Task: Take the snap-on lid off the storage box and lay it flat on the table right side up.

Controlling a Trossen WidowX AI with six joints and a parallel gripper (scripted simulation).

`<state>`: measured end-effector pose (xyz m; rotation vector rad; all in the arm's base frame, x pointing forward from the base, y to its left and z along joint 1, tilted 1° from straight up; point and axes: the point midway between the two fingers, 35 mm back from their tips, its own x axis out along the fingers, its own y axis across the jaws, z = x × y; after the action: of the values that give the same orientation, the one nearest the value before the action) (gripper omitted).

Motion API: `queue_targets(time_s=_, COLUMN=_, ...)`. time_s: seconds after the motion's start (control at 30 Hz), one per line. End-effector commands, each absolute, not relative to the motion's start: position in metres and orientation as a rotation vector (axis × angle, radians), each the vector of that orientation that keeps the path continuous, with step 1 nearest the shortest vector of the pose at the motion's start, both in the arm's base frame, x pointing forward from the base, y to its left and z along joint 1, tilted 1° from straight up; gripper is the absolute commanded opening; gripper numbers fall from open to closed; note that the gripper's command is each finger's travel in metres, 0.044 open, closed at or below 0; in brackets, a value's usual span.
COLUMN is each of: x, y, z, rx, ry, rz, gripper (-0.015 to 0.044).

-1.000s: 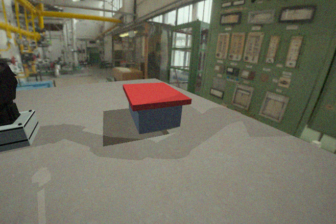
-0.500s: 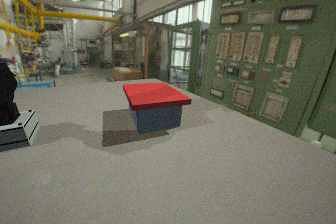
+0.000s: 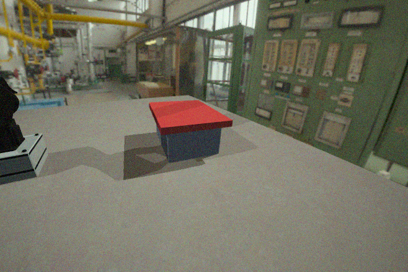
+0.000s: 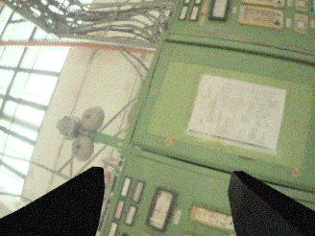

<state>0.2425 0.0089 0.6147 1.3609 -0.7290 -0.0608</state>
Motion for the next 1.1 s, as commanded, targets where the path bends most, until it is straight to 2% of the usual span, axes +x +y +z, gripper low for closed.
queue_targets(time_s=0.0, x=0.271, y=0.02, z=0.581, rx=1.309, ry=-0.631, rz=-0.059, gripper=0.0235)
queue_targets(time_s=0.3, x=0.331, y=0.02, z=0.471, rx=1.281, ry=-0.356, rz=-0.132, gripper=0.0235)
queue_targets(time_s=0.4, x=0.338, y=0.019, z=0.449, rx=1.284, ry=-0.298, rz=-0.152, gripper=0.0235)
queue_targets(time_s=0.57, x=0.352, y=0.01, z=0.367, rx=1.32, ry=-0.091, rz=-0.249, gripper=0.0235)
queue_targets(time_s=0.77, x=0.35, y=-0.001, z=0.293, rx=1.38, ry=0.091, rz=-0.364, gripper=0.0235)
queue_targets(time_s=0.97, x=0.324, y=-0.014, z=0.195, rx=1.496, ry=0.328, rz=-0.567, gripper=0.0235)
queue_targets(time_s=1.07, x=0.316, y=-0.017, z=0.176, rx=1.524, ry=0.374, rz=-0.613, gripper=0.0235)
